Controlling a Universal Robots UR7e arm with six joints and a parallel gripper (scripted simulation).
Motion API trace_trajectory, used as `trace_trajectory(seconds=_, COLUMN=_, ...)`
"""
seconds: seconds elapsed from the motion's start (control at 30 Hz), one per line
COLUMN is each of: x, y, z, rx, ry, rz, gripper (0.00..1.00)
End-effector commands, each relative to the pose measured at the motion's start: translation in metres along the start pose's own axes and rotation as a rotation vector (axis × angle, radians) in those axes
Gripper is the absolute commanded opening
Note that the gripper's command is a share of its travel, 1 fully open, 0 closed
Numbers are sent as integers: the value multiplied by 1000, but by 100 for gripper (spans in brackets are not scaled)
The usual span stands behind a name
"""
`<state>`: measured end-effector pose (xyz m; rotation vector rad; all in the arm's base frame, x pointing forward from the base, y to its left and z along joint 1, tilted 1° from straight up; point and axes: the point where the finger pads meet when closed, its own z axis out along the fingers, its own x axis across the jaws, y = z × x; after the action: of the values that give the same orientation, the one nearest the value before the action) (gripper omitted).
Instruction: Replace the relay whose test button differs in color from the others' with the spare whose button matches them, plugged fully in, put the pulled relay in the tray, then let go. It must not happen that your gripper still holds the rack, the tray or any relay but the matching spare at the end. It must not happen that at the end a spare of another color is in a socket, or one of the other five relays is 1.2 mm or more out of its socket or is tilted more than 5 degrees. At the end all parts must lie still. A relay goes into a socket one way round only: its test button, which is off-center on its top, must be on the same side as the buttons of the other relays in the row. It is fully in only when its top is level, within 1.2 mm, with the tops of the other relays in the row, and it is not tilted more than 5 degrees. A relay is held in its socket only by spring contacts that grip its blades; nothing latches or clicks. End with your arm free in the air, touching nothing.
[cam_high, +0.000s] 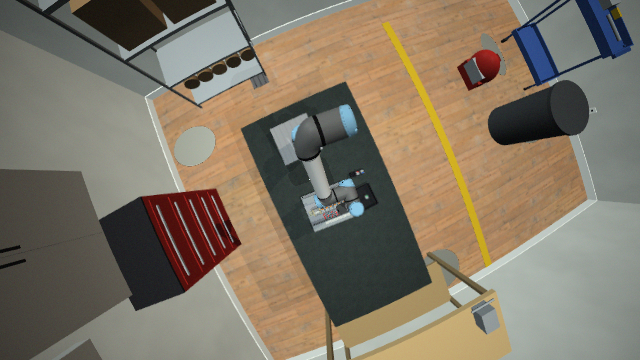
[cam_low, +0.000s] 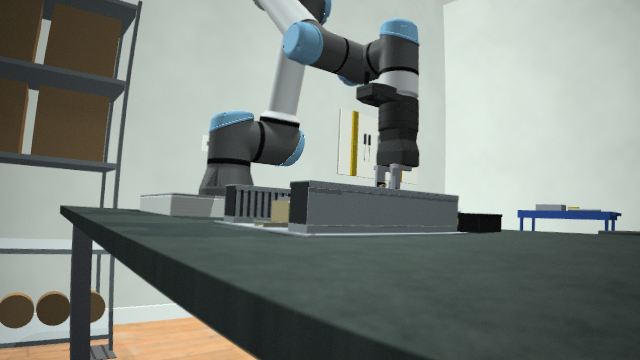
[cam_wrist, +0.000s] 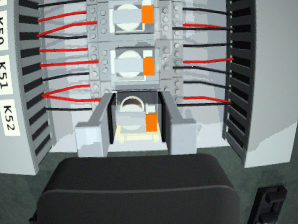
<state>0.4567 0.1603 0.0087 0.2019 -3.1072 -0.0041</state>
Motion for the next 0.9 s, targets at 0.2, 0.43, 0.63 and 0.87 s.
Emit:
trace_trajectory(seconds=0.2, x=-2, y=2, z=-3, rx=0, ry=-5, rz=-2, gripper=0)
trace_trajectory(seconds=0.43, x=-2, y=2, z=-3, rx=0, ry=-5, rz=-2, gripper=0)
trace_trajectory(seconds=0.63, x=-1, y=0, z=1, rx=0, ry=-4, rz=-2, gripper=0)
trace_trajectory(seconds=0.87, x=-1, y=0, z=1, rx=0, ry=-5, rz=-2, gripper=0)
